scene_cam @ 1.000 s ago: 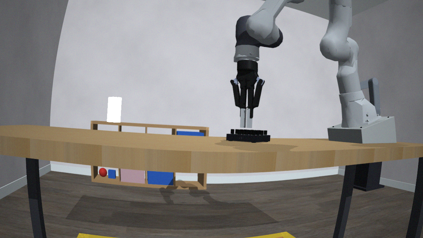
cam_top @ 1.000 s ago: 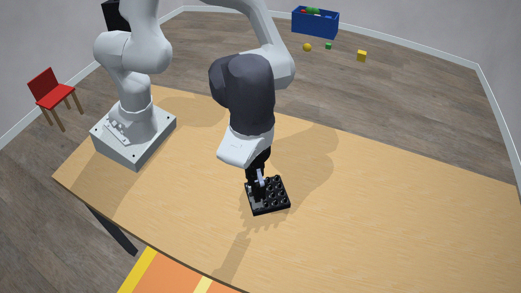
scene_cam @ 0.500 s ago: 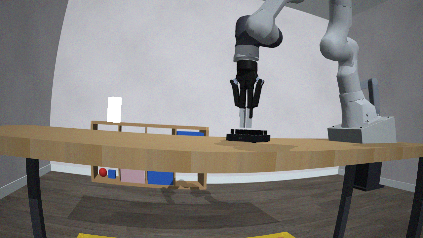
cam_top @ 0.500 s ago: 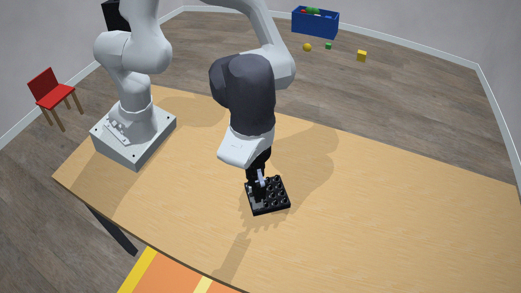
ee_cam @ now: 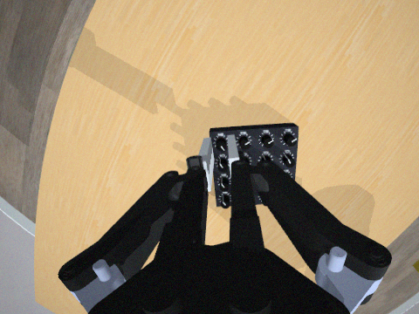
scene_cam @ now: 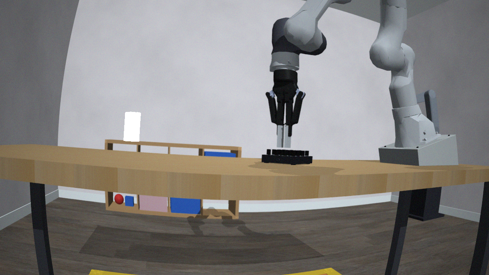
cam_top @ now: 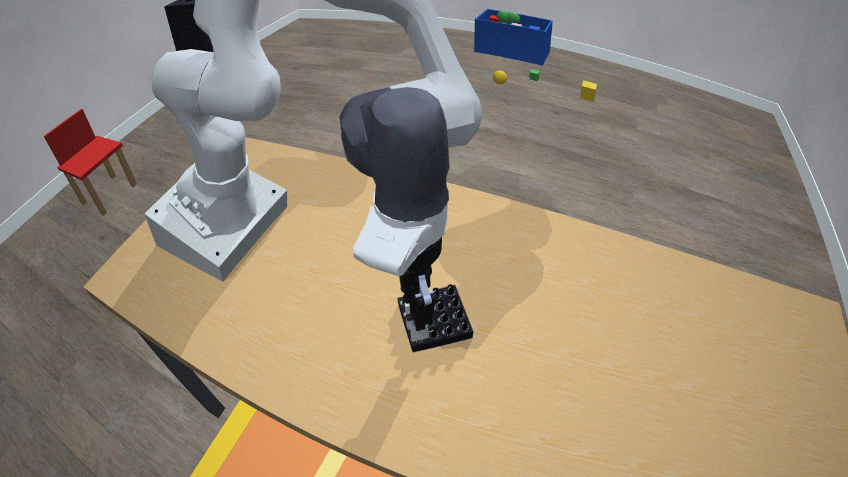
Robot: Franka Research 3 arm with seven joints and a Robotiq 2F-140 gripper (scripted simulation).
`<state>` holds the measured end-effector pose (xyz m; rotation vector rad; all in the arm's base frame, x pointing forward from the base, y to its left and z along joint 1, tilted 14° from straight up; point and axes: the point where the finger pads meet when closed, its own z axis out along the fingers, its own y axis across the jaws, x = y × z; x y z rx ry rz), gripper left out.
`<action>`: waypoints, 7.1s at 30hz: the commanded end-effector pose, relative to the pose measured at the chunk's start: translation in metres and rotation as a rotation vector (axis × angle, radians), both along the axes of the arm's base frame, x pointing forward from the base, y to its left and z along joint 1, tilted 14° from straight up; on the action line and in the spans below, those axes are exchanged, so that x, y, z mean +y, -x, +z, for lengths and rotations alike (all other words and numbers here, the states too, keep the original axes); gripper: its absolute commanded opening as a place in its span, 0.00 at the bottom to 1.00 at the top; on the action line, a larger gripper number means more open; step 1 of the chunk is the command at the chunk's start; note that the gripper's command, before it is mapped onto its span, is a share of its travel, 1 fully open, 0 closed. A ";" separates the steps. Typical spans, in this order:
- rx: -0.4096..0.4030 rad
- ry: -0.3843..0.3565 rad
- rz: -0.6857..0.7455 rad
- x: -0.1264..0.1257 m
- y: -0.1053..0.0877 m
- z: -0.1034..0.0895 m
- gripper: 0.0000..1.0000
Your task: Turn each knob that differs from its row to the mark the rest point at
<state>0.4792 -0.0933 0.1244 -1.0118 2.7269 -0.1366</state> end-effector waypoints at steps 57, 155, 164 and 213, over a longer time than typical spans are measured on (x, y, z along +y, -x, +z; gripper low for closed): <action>-0.003 -0.002 -0.006 0.001 -0.001 0.000 0.12; -0.003 -0.002 -0.006 0.001 -0.004 -0.013 0.12; -0.003 -0.002 -0.006 0.001 -0.004 -0.013 0.12; -0.003 -0.002 -0.006 0.001 -0.004 -0.013 0.05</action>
